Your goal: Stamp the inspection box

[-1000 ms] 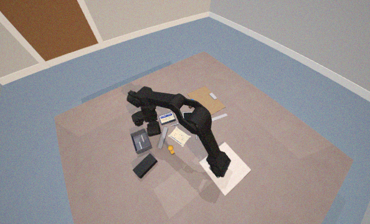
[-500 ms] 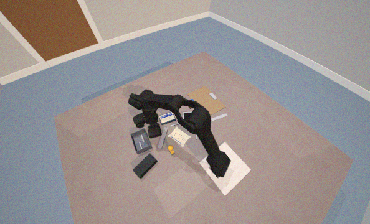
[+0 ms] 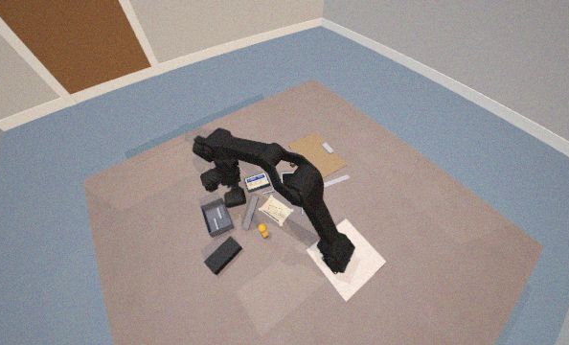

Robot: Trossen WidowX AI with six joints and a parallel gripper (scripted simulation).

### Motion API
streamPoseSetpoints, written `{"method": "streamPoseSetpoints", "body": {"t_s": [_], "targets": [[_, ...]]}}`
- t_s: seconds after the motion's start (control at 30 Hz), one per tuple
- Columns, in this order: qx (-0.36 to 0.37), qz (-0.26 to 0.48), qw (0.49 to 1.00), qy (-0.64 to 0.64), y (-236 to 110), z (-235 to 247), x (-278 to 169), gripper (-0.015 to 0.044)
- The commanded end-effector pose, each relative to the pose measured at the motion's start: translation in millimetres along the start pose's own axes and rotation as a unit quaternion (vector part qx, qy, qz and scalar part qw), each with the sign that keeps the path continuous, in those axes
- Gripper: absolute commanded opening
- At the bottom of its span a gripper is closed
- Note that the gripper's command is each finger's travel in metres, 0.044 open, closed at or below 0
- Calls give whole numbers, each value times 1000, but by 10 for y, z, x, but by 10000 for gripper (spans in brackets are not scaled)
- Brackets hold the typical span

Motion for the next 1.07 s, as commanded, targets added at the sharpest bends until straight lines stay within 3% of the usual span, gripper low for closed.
{"method": "streamPoseSetpoints", "body": {"t_s": [0.0, 0.17, 1.03], "targets": [[-8, -5, 1000, 1, -433, -6, 4, 251], [-7, -5, 1000, 2, -835, 57, -26, 251], [-8, -4, 1000, 1, -835, 56, -26, 251]]}}
Point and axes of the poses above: the point midway between the two fingers, 35 mm back from their tips, its own y axis out along the fingers, its own z axis across the jaws, x = y × z, the point moved 8 cm from there along -y, back along the fingers, and after that the axes turned 13 degrees about -y, right-handed, at the moved point
